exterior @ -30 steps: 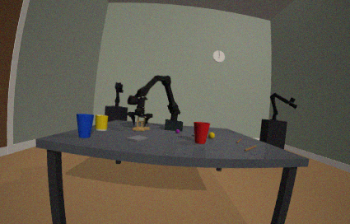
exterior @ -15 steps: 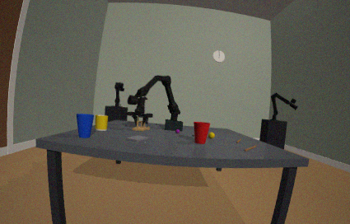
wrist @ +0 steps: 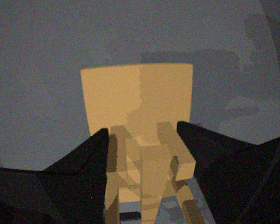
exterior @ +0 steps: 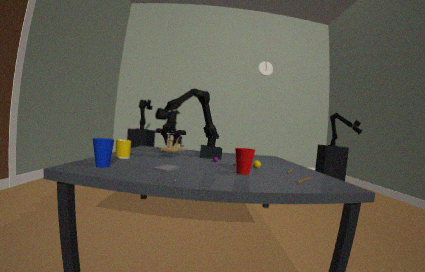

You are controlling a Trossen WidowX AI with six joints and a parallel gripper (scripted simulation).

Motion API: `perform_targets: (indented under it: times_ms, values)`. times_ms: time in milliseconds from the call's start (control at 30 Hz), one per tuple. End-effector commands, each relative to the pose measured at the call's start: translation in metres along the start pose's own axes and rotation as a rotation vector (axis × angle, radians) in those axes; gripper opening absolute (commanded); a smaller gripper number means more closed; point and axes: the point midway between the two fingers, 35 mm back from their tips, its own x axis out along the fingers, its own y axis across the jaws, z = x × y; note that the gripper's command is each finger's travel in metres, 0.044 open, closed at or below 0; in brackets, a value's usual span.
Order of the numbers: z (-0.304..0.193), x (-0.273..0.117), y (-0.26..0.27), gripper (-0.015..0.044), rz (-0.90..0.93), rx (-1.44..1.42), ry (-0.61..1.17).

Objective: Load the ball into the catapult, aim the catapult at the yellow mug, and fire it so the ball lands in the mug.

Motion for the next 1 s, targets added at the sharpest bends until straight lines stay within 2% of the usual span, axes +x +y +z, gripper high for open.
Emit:
perform_targets:
  times_ms: [0,533,967]
  values:
    - [0.0,-0.001,-0.001,0.0,-0.001,0.116,-0.001]
    - [-0.002,0.001,-0.019,0.0,-0.003,0.664,0.0]
    - [-0.004,0.01,-0.024,0.0,-0.003,0.687,0.0]
